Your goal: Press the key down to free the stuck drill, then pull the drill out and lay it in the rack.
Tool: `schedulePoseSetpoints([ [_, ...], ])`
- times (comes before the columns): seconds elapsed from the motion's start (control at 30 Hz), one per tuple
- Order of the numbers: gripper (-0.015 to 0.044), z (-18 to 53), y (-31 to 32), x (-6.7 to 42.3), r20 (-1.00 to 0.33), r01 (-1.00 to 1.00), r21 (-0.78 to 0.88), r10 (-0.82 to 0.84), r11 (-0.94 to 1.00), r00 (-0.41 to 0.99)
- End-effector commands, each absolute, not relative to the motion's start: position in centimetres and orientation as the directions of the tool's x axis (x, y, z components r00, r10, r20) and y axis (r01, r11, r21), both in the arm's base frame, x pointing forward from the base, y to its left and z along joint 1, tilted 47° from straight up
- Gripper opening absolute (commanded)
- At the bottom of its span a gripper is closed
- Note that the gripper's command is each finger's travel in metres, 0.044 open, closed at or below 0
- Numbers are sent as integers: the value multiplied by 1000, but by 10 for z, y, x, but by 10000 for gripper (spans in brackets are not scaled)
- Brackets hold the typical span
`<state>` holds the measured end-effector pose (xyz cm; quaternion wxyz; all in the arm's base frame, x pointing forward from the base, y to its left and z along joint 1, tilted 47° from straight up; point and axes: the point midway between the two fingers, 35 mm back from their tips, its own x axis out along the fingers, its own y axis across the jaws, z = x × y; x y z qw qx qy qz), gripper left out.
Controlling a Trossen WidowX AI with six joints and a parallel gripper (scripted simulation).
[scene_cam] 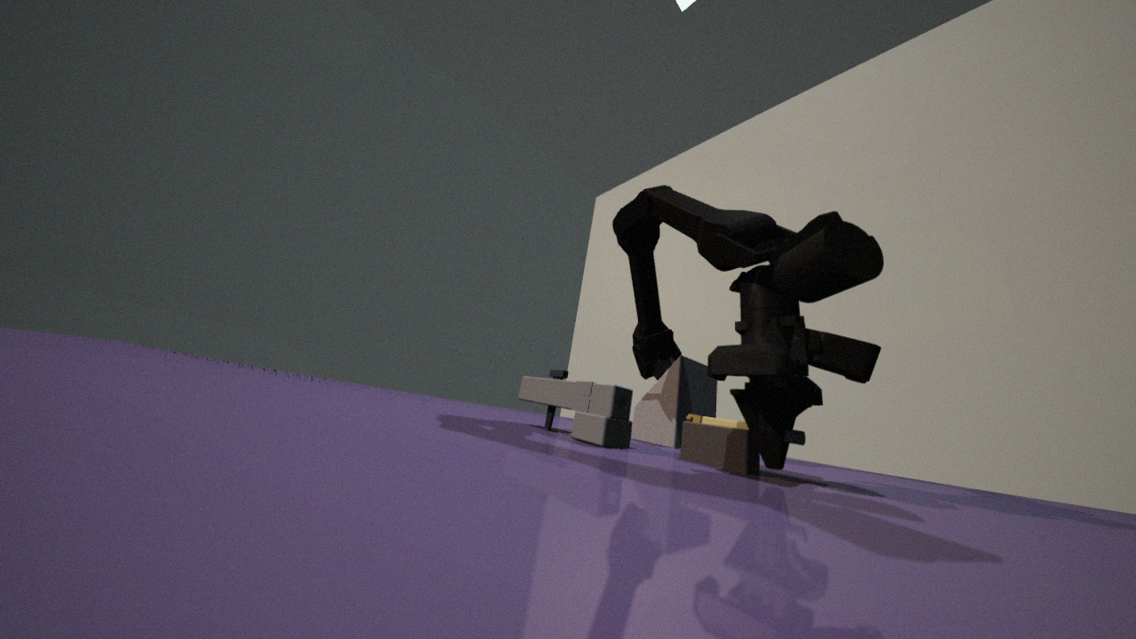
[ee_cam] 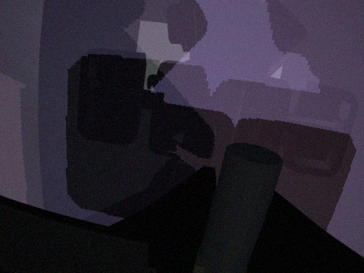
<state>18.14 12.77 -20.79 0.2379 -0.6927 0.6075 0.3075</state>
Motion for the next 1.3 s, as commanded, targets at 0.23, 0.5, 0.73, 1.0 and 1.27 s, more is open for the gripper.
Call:
schedulePoseSetpoints([
  [0.23, 131, -208, 128, 181, -715, -988, 44, -695, -149, 73],
  [0.5, 341, -208, 128, 181, -715, -988, 44, -695, -149, 73],
  [0.73, 440, -198, 138, 181, -707, -988, 46, -704, -146, 71],
  [1.0, 440, -174, 162, 178, -703, -988, 47, -707, -145, 70],
  [1.27, 440, -152, 185, 176, -704, -988, 48, -706, -145, 70],
])
